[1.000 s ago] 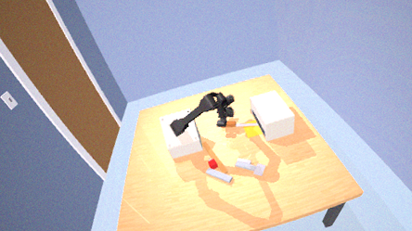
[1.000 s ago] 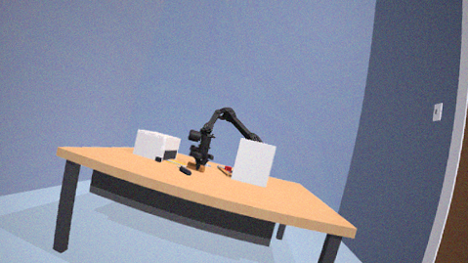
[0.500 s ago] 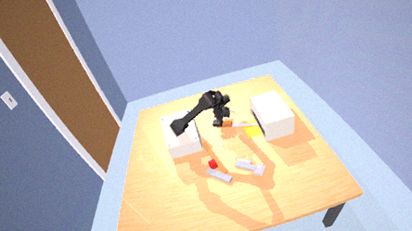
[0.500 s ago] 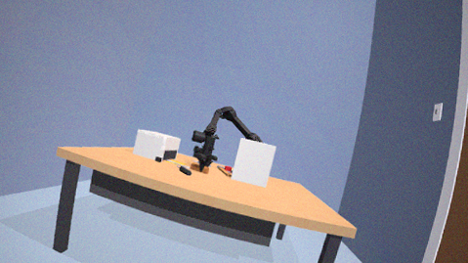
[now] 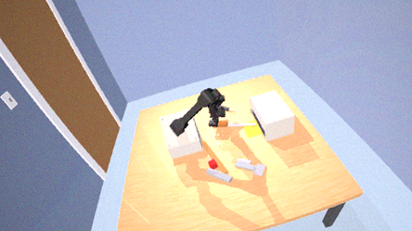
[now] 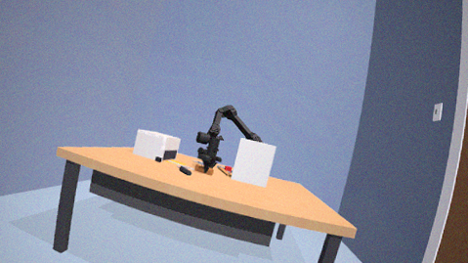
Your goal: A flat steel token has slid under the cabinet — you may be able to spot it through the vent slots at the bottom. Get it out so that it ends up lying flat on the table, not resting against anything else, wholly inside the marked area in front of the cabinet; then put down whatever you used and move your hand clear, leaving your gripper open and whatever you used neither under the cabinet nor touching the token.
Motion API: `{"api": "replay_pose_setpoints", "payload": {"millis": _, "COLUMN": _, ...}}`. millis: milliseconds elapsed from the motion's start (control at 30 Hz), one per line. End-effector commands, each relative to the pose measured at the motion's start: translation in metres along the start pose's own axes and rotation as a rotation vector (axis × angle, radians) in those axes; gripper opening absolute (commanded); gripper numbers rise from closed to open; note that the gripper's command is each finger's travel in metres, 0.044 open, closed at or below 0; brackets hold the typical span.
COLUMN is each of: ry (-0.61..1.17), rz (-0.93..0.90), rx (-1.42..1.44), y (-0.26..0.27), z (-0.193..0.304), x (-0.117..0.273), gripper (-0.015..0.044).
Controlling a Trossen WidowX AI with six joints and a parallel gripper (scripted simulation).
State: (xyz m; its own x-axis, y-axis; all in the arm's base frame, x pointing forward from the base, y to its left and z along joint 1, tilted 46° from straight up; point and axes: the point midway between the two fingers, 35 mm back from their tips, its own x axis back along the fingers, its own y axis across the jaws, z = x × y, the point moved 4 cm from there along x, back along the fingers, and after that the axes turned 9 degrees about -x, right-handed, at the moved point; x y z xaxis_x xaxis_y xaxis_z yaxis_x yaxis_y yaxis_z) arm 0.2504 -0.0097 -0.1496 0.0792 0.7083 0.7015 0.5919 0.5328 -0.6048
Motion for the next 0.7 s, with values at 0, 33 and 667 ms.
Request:
{"api": "replay_pose_setpoints", "payload": {"millis": 0, "ry": 0.0, "rz": 0.004, "rx": 0.004, "y": -0.002, "z": 0.01, "x": -0.001, "gripper": 0.0}}
{"api": "replay_pose_setpoints", "payload": {"millis": 33, "ry": 0.0, "rz": 0.004, "rx": 0.004, "y": -0.002, "z": 0.011, "x": -0.001, "gripper": 0.0}}
{"api": "replay_pose_setpoints", "payload": {"millis": 667, "ry": 0.001, "rz": 0.003, "rx": 0.024, "y": -0.002, "z": 0.016, "x": 0.003, "gripper": 0.0}}
